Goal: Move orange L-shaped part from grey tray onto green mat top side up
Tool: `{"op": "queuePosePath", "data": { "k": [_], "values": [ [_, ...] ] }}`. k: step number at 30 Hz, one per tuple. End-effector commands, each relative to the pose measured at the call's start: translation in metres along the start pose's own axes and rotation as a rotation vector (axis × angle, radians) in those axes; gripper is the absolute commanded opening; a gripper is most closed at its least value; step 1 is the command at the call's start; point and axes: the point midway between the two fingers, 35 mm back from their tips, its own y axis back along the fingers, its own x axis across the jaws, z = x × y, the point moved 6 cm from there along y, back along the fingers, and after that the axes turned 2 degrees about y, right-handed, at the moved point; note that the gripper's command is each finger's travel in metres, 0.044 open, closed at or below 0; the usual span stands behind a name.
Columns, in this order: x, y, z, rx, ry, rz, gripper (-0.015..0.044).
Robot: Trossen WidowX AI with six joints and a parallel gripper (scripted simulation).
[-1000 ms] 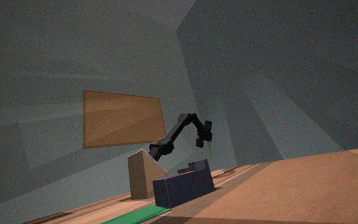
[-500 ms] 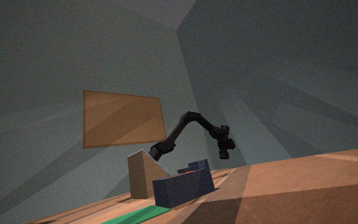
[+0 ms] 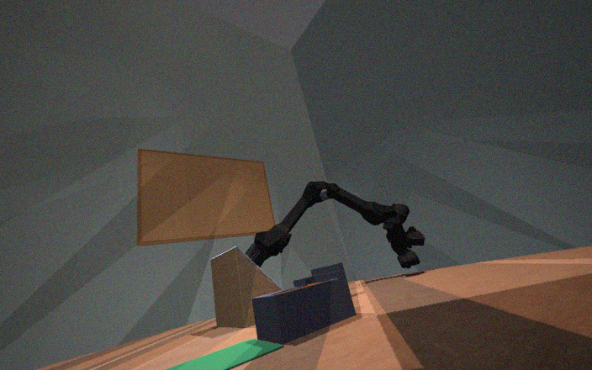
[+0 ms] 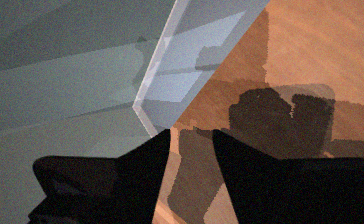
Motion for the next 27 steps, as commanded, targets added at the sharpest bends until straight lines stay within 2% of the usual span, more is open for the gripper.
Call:
{"op": "queuePosePath", "data": {
  "k": [1,10,14,27],
  "values": [
    [-0.034,0.02,0.015,-0.051,-0.012,-0.094,0.018],
    [-0.13,0.082,0.034,-0.111,-0.025,-0.368,0.018],
    [-0.154,0.104,0.033,-0.12,-0.07,-0.428,0.018],
    [-0.266,0.247,-0.003,-0.106,-0.246,-0.74,0.018]
  ]
}}
